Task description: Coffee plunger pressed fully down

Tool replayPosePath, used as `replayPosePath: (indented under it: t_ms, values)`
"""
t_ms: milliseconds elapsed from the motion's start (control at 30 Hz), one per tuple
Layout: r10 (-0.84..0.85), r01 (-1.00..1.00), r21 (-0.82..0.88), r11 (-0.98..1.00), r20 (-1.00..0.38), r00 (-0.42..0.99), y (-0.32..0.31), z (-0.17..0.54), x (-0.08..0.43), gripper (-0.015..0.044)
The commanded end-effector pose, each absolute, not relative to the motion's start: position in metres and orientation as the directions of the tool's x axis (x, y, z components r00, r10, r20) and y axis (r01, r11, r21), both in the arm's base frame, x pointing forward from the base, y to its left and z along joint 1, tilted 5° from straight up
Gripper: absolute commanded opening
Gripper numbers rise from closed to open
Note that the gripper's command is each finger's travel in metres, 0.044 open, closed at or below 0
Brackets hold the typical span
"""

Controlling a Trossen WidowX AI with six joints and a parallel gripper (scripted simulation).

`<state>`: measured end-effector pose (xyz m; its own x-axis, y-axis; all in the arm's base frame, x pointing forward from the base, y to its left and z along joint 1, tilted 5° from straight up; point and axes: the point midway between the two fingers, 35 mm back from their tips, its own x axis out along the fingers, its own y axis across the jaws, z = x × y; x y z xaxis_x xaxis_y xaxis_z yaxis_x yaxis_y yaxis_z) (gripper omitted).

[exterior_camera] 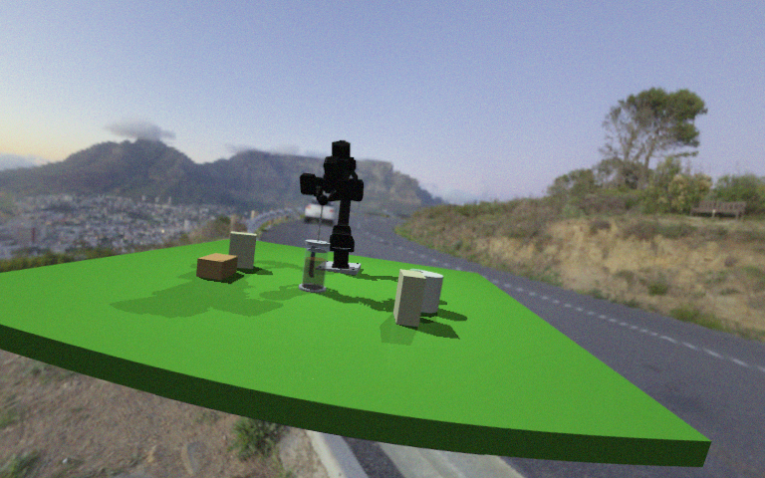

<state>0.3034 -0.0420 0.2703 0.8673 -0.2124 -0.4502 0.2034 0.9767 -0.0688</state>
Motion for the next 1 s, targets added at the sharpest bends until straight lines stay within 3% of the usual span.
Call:
replayPosePath:
  t_ms: [0, 967]
  values:
    - [-0.211, 0.201, -0.071, 0.977, -0.454, 0.866, -0.042, 0.264, 0.304, 0.0115]
    - [-0.211, 0.201, -0.072, 0.977, -0.454, 0.866, -0.047, 0.217, 0.312, 0.0115]
